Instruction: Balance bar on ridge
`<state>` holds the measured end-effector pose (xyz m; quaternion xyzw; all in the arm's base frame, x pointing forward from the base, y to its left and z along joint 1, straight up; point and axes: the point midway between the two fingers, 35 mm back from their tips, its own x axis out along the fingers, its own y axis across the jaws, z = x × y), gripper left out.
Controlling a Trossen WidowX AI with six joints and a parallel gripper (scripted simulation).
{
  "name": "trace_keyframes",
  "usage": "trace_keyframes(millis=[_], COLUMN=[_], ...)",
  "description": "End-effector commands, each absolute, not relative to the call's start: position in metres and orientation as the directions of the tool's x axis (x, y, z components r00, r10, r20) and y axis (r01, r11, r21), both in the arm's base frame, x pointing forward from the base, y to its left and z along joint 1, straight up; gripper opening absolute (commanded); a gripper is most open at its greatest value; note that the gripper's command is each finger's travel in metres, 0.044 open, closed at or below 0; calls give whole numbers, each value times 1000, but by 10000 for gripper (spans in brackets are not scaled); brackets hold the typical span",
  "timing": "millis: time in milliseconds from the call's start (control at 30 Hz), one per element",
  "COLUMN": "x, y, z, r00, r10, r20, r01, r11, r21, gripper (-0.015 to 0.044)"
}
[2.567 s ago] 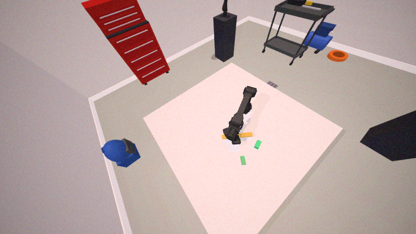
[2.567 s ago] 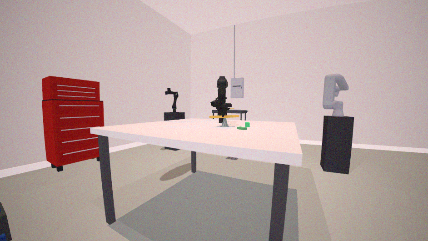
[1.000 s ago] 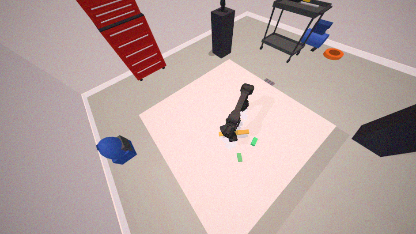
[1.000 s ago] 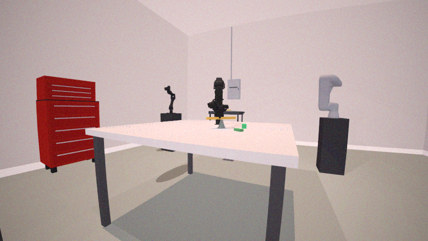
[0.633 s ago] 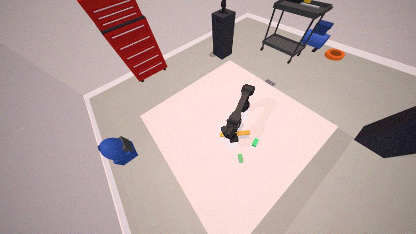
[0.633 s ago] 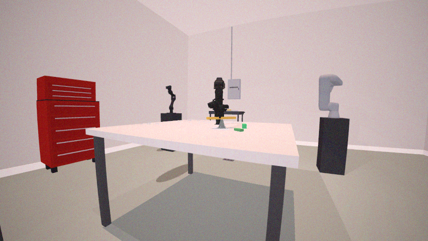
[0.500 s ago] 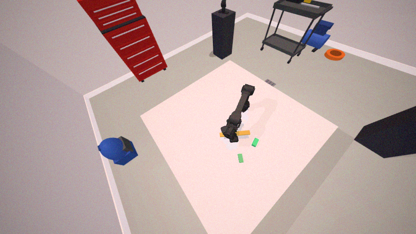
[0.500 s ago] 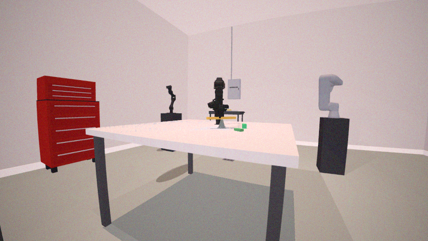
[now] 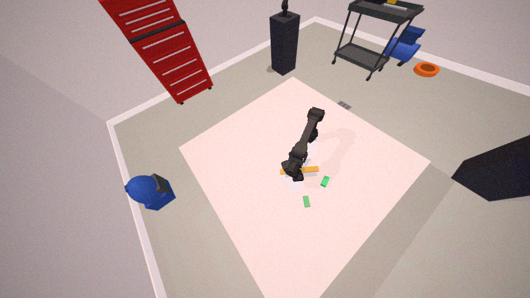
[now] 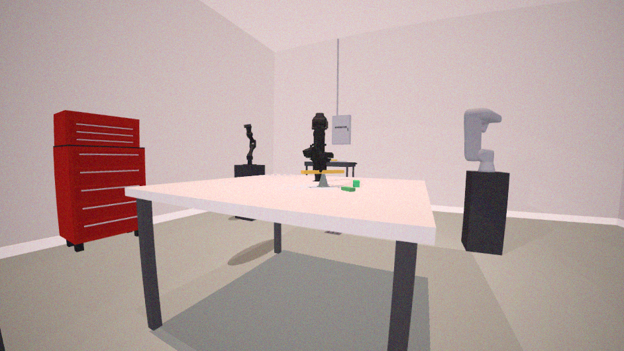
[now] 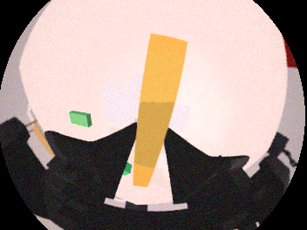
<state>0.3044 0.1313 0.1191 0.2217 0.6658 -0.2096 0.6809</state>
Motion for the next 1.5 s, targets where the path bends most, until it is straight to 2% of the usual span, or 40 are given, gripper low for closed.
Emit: trace_keyframes(millis=[0, 167, 200, 1467], x=[304, 304, 304, 304], y=[131, 131, 131, 131], z=[119, 119, 119, 119], r00=[26, 26, 26, 26], r10=[10, 10, 10, 10], r20=[-1000, -1000, -1000, -1000], r01=[581, 581, 581, 581], r11=[814, 814, 814, 814], r21=[23, 23, 23, 23], gripper=[26, 157, 167, 172])
